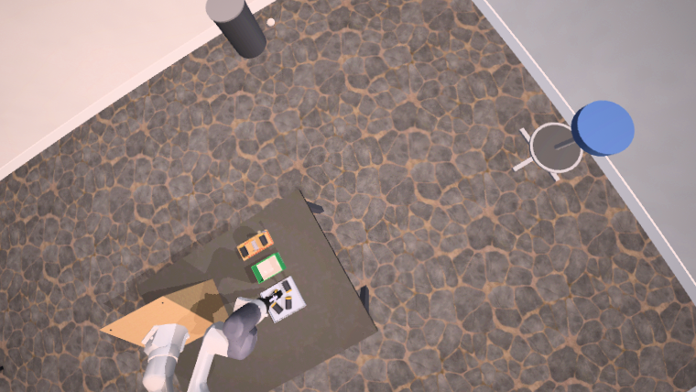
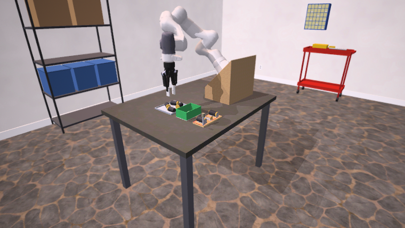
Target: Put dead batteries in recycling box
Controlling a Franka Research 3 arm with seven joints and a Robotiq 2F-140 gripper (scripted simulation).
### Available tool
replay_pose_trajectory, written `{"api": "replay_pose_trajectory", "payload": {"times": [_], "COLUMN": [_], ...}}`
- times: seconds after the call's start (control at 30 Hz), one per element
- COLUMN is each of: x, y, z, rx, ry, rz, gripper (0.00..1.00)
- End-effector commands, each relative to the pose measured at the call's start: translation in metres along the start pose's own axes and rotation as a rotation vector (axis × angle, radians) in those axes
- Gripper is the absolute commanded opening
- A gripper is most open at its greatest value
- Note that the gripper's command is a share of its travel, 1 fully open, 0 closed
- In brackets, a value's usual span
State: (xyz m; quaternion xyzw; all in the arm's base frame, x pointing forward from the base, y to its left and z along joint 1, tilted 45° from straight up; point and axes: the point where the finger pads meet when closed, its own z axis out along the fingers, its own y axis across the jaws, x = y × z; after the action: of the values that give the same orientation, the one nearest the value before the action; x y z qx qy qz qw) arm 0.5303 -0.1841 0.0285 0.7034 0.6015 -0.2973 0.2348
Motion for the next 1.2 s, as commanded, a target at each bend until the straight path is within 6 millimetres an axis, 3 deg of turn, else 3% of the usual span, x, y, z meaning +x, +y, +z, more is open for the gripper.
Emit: {"api": "replay_pose_trajectory", "payload": {"times": [0.0, 0.1, 0.17, 0.3, 0.73, 0.93, 1.17], "x": [-0.002, -0.004, -0.004, -0.006, -0.007, -0.007, -0.007], "y": [-0.021, -0.05, -0.05, -0.078, -0.082, -0.082, -0.082], "z": [0.0, -0.001, -0.001, -0.001, -0.001, -0.001, -0.001], "rx": [0.004, 0.004, 0.004, 0.004, 0.004, 0.004, 0.003], "ry": [-0.002, -0.002, -0.002, -0.002, -0.003, -0.003, -0.004], "rz": [0.0, 0.0, 0.0, 0.0, 0.032, 0.248, 0.704], "gripper": [0.29, 0.29, 0.29, 0.29, 0.29, 0.29, 0.29]}}
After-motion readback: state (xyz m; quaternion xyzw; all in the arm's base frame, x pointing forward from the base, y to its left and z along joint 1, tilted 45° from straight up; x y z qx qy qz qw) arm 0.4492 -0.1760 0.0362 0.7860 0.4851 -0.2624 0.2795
